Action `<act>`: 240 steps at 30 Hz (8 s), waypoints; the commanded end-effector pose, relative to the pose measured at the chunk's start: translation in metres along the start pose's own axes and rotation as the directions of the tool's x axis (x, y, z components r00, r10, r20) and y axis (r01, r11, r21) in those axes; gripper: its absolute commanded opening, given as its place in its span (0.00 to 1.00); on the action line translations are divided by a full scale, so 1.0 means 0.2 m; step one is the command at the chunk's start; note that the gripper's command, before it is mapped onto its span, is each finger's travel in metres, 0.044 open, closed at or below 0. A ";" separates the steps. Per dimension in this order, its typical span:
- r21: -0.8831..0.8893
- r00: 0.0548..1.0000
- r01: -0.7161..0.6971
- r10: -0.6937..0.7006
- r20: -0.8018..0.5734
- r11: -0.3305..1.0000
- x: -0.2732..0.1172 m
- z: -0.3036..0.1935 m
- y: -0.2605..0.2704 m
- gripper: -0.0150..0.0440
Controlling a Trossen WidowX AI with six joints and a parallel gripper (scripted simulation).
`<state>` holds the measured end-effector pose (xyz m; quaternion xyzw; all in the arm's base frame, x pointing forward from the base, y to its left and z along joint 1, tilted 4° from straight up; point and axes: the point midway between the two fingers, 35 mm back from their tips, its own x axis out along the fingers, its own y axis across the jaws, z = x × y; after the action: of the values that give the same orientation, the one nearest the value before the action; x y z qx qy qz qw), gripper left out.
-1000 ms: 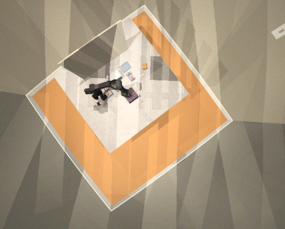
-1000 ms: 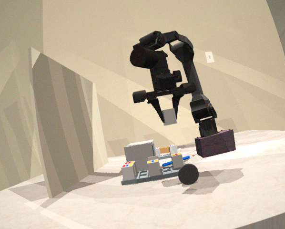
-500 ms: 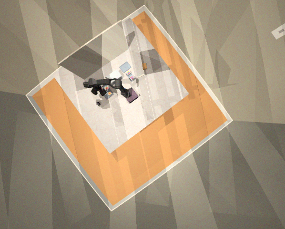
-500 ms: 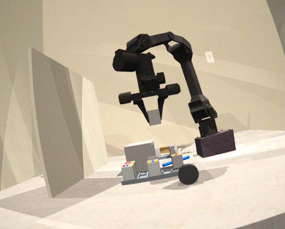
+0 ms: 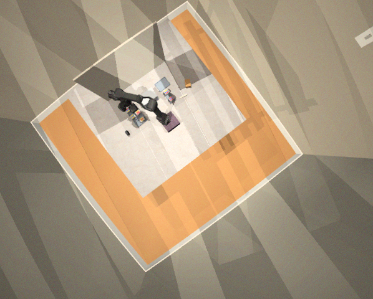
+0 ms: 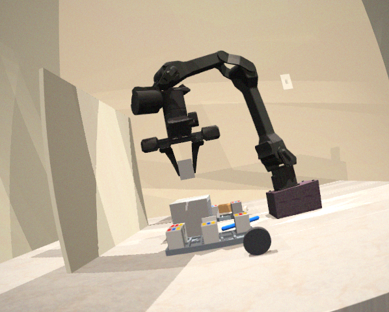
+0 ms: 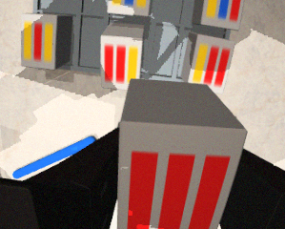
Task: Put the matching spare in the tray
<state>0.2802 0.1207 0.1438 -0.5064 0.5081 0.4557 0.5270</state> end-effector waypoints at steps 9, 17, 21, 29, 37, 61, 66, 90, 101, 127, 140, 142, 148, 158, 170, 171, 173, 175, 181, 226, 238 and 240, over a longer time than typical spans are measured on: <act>0.010 1.000 0.006 -0.006 0.001 1.000 -0.01 -0.26 -0.18 0.25; 0.009 1.000 0.007 -0.007 -0.001 1.000 -0.01 -0.46 -0.26 0.25; 0.008 1.000 0.008 -0.008 -0.002 1.000 -0.01 -0.57 -0.30 0.25; 0.003 0.999 0.035 -0.035 -0.025 0.999 -0.02 -0.80 -0.34 0.25; 0.000 0.999 0.031 -0.031 -0.029 1.000 -0.03 -1.03 -0.35 0.25; -0.010 0.999 0.019 -0.019 -0.031 1.000 -0.05 -1.72 -0.19 0.25; -0.010 0.999 0.019 -0.019 -0.031 1.000 -0.05 -1.73 -0.18 0.25; -0.010 0.999 0.019 -0.020 -0.032 1.000 0.07 -1.75 -0.21 0.25; -0.010 0.999 0.019 -0.020 -0.032 1.000 0.12 -1.76 -0.21 0.25; -0.010 0.999 0.020 -0.020 -0.032 1.000 0.25 -1.77 -0.23 0.25; -0.010 0.999 0.020 -0.020 -0.032 1.000 0.31 -1.77 -0.23 0.25; -0.010 0.999 0.020 -0.020 -0.032 1.000 0.32 -1.77 -0.23 0.25; -0.010 0.999 0.020 -0.020 -0.032 1.000 0.35 -1.77 -0.23 0.25; -0.010 0.999 0.019 -0.020 -0.032 1.000 0.40 -1.77 -0.23 0.25; -0.010 0.999 0.019 -0.020 -0.032 1.000 0.45 -1.77 -0.23 0.25; -0.010 0.999 0.019 -0.020 -0.032 1.000 0.46 -1.77 -0.23 0.25; -0.010 0.999 0.019 -0.020 -0.032 1.000 0.47 -1.77 -0.23 0.25; -0.010 0.999 0.019 -0.020 -0.032 1.000 0.48 -1.77 -0.23 0.25; -0.010 0.999 0.019 -0.020 -0.032 1.000 0.50 -1.77 -0.22 0.25; -0.006 0.999 0.018 -0.018 -0.035 1.000 0.68 -1.76 -0.20 0.48; -0.006 0.999 0.018 -0.018 -0.035 1.000 0.66 -1.76 -0.20 1.00; -0.007 0.999 0.018 -0.019 -0.034 1.000 0.55 -1.76 -0.21 1.00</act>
<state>0.3008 -0.2357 0.0255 -0.5145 0.5125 0.4500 0.5198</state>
